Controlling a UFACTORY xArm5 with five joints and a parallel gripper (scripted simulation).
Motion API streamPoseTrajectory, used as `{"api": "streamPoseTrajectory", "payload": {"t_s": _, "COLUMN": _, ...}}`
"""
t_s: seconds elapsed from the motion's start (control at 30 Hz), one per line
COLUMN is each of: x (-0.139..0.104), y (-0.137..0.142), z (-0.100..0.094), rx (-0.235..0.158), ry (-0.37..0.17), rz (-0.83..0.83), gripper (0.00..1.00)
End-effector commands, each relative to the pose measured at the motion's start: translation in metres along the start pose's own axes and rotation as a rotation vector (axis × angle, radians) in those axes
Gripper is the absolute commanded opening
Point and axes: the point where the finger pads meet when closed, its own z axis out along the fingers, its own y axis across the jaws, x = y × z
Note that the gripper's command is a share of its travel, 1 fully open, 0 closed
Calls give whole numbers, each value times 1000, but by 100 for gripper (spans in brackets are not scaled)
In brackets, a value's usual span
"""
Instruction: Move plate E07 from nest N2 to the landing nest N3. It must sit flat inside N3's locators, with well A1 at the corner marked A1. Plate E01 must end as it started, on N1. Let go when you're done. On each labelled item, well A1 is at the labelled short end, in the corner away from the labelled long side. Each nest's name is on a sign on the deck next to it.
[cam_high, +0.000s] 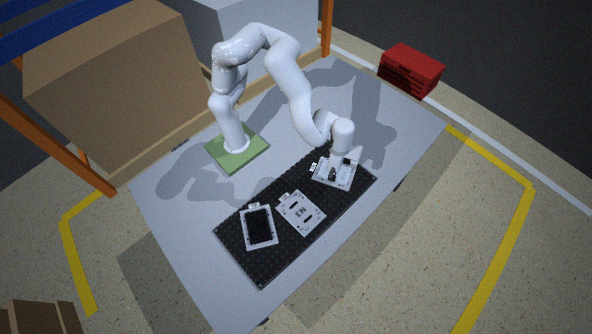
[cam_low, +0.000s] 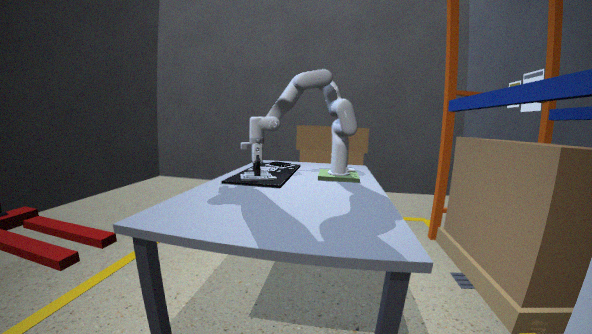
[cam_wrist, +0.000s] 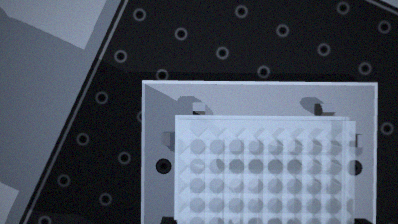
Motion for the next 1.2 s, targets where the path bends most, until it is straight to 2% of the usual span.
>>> {"api": "streamPoseTrajectory", "payload": {"t_s": 0.0, "x": 1, "y": 0, "z": -1, "rx": 4, "ry": 4, "rz": 0, "gripper": 0}}
{"api": "streamPoseTrajectory", "payload": {"t_s": 1.17, "x": 1, "y": 0, "z": -21, "rx": 4, "ry": 4, "rz": 0, "gripper": 0}}
